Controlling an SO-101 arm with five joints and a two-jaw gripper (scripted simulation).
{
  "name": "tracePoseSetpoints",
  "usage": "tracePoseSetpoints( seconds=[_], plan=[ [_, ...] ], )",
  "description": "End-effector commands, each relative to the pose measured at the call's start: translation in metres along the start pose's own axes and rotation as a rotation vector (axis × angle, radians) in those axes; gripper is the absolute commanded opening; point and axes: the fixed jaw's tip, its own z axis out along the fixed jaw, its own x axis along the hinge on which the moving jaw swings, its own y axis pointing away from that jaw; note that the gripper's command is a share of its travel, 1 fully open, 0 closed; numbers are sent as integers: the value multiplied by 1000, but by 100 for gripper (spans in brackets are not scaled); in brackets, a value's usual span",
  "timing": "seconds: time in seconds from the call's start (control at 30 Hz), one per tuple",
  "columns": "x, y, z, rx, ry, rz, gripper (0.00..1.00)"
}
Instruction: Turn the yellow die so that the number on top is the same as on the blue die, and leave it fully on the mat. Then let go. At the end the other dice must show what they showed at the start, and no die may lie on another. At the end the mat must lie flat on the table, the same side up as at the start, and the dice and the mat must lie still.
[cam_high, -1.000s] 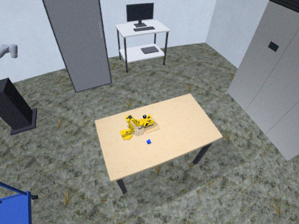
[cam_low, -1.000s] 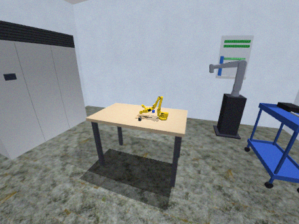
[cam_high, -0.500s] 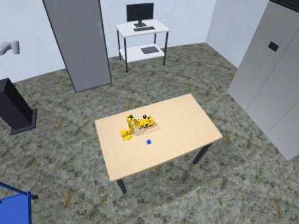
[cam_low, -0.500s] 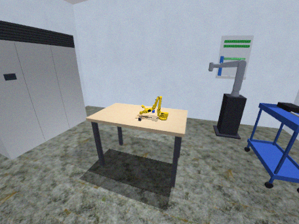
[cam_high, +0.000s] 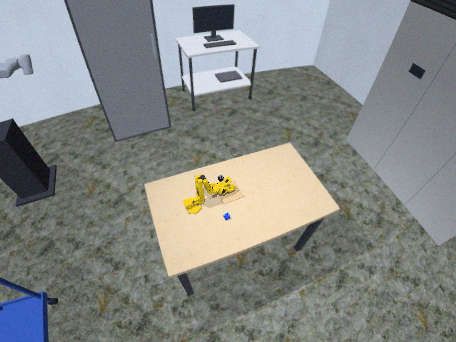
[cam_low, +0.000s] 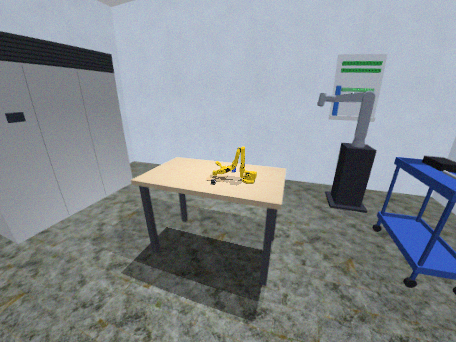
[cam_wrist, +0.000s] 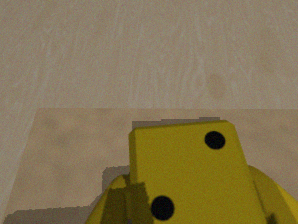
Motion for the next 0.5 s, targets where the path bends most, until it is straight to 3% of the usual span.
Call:
tracePoseSetpoints(
  seconds=[0.0, 0.47],
  plan=[
    [-15, -1, 2, 2, -70, 7, 0],
    [-9, -1, 5, 2, -70, 7, 0]
  ],
)
